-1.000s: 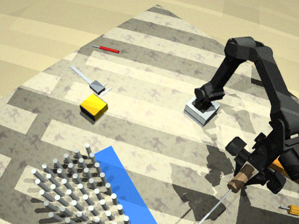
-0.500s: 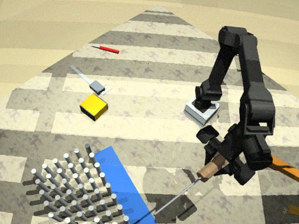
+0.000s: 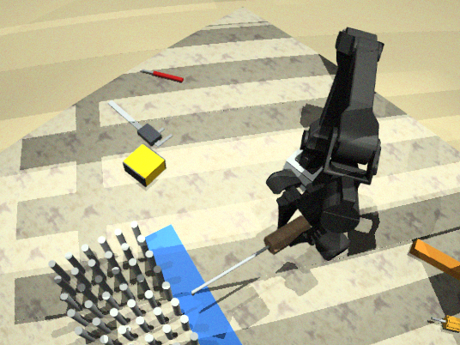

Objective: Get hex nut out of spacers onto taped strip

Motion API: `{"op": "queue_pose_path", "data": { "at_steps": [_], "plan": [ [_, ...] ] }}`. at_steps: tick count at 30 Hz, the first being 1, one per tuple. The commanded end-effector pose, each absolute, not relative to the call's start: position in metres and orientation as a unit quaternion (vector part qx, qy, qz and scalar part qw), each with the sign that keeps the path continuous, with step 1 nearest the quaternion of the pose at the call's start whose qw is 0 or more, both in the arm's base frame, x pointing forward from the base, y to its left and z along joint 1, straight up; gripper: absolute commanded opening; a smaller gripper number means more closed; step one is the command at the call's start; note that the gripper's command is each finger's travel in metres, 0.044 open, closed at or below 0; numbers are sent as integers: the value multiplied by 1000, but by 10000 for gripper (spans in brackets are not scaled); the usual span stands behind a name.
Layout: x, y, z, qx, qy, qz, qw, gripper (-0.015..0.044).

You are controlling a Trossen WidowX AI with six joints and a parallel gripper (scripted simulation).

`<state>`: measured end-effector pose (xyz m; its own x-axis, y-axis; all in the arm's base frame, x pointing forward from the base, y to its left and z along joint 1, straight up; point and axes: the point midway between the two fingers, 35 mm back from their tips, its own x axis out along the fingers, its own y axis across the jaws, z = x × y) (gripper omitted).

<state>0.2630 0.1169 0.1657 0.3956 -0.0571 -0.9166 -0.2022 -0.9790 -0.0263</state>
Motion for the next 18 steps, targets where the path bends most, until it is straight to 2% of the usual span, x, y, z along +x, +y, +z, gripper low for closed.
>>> {"op": "queue_pose_path", "data": {
  "at_steps": [1,8,18],
  "plan": [
    [262,97,164,-834,85,541,68,0],
    [263,85,156,-834,92,539,70,0],
    [275,91,101,-835,91,538,69,0]
  ]
}}
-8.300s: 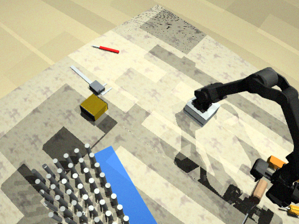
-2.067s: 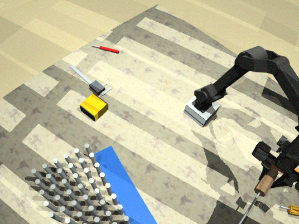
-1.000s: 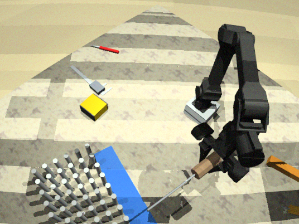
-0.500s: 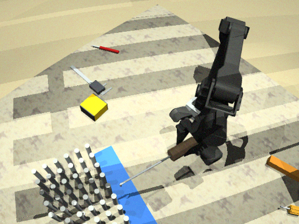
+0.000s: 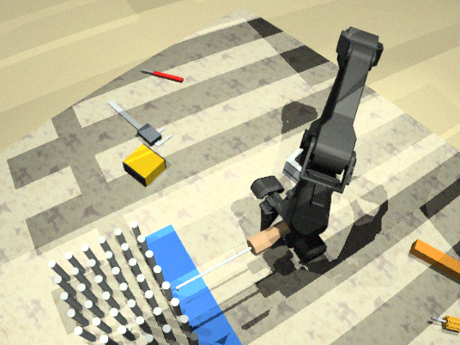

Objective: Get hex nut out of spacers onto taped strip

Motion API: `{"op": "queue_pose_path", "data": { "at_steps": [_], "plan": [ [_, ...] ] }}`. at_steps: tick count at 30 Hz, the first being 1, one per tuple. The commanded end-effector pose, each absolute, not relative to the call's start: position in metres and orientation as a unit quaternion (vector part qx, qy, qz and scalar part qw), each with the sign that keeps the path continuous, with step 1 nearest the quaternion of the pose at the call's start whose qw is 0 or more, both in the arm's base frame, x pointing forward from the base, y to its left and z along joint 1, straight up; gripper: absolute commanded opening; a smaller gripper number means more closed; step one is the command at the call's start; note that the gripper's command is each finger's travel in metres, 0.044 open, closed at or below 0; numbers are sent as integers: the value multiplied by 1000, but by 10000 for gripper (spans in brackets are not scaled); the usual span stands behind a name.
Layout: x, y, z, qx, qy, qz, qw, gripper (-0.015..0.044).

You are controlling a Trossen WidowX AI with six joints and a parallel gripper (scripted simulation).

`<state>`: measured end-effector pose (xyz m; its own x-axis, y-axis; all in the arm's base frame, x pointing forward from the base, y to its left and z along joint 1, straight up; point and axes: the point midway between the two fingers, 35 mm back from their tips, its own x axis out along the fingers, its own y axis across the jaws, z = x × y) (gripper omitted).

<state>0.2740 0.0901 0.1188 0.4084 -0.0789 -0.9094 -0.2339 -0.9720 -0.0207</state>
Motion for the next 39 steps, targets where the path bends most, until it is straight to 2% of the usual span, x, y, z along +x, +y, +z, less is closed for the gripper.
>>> {"op": "queue_pose_path", "data": {
  "at_steps": [1,18,39],
  "plan": [
    [276,92,95,-835,91,538,69,0],
    [264,87,5,-835,91,538,69,0],
    [275,84,4,-835,91,538,69,0]
  ]
}}
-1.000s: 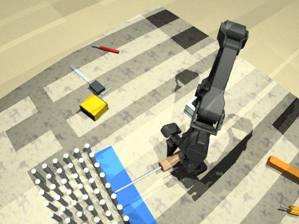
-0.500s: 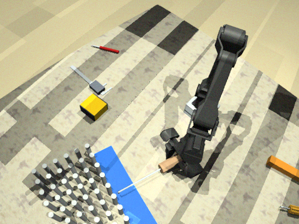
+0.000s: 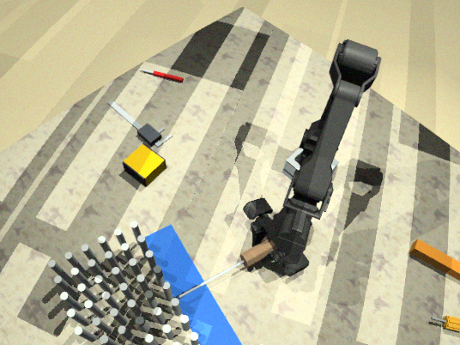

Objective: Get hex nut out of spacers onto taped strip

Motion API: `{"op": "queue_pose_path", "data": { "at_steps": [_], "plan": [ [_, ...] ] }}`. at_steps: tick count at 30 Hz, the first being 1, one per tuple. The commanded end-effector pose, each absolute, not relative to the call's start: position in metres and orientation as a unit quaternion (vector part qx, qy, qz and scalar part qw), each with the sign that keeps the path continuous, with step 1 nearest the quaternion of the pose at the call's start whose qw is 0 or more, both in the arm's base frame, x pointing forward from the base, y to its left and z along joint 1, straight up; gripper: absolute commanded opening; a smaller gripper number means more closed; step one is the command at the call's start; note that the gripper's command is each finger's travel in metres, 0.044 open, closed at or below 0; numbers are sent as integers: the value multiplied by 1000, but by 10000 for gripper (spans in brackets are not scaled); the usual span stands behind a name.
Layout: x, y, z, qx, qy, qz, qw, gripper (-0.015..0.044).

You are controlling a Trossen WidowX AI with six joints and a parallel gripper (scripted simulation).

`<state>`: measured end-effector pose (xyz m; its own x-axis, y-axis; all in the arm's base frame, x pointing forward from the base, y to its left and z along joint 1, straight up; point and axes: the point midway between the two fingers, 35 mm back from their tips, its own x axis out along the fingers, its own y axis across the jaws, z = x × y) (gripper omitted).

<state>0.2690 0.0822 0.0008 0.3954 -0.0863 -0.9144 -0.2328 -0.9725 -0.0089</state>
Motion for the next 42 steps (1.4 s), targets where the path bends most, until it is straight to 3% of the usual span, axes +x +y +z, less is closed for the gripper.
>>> {"op": "queue_pose_path", "data": {
  "at_steps": [1,42],
  "plan": [
    [276,84,4,-835,91,538,69,0],
    [308,77,6,-836,91,537,69,0]
  ]
}}
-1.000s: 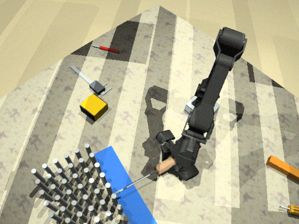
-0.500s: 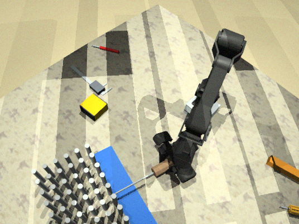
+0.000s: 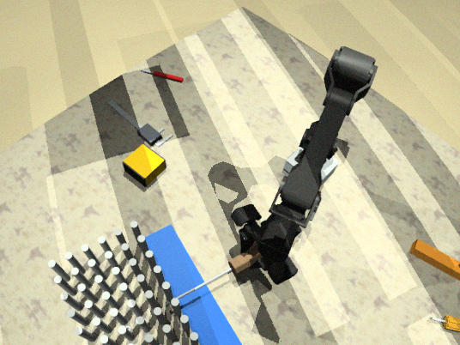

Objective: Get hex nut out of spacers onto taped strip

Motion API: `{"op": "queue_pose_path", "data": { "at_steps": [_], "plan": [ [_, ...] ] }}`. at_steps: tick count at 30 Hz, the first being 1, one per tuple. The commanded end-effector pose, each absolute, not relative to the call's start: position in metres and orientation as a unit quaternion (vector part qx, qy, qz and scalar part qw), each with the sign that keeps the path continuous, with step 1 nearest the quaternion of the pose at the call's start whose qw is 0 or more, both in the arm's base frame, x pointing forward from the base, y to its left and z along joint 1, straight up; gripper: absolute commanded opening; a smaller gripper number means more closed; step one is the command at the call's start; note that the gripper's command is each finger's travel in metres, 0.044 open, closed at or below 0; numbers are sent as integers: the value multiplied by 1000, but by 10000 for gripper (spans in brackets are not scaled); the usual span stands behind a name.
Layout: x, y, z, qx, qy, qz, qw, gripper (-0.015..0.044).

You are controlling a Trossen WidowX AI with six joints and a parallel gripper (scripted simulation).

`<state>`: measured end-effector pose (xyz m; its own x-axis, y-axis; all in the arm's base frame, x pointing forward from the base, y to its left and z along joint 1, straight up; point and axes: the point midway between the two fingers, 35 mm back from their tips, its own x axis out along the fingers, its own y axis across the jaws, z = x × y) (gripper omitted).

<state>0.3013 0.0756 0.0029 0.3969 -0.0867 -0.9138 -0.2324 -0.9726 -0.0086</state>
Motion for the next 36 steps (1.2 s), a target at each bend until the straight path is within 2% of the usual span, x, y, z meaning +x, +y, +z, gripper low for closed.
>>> {"op": "queue_pose_path", "data": {
  "at_steps": [1,36],
  "plan": [
    [308,77,6,-836,91,537,69,0],
    [333,71,7,-837,92,536,68,0]
  ]
}}
